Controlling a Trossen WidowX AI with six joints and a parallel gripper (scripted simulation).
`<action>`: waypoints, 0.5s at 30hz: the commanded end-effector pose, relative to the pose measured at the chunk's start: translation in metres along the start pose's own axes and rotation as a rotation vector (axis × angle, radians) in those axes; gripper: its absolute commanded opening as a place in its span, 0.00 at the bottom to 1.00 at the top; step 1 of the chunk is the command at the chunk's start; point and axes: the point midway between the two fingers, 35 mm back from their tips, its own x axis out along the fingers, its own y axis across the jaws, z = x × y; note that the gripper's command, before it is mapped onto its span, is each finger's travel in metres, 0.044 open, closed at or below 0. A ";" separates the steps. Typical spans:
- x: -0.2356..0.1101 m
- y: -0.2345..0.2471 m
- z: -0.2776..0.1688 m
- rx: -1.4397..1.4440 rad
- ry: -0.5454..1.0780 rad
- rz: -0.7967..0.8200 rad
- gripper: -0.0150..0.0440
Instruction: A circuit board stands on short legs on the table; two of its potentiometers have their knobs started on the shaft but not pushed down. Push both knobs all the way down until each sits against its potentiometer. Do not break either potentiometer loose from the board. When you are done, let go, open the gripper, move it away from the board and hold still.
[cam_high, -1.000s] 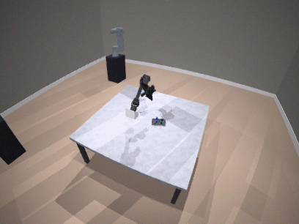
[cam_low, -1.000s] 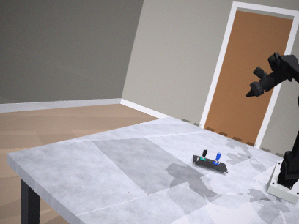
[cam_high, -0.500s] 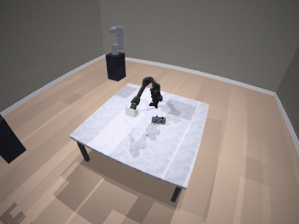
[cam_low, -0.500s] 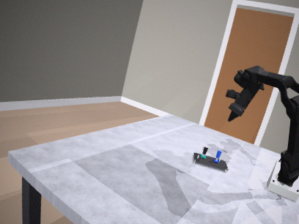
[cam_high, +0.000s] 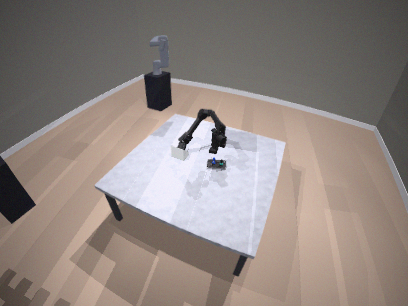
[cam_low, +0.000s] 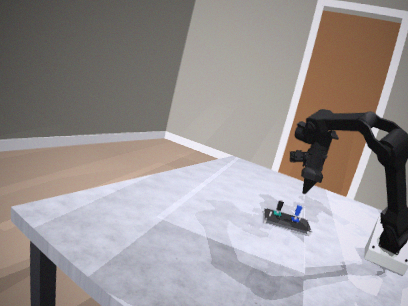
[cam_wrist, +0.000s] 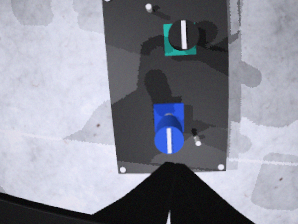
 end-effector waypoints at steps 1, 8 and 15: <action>0.018 0.001 -0.002 0.000 0.011 0.007 0.25; 0.019 0.001 -0.002 0.000 0.011 0.007 0.25; 0.030 0.002 -0.002 0.000 0.010 0.007 0.25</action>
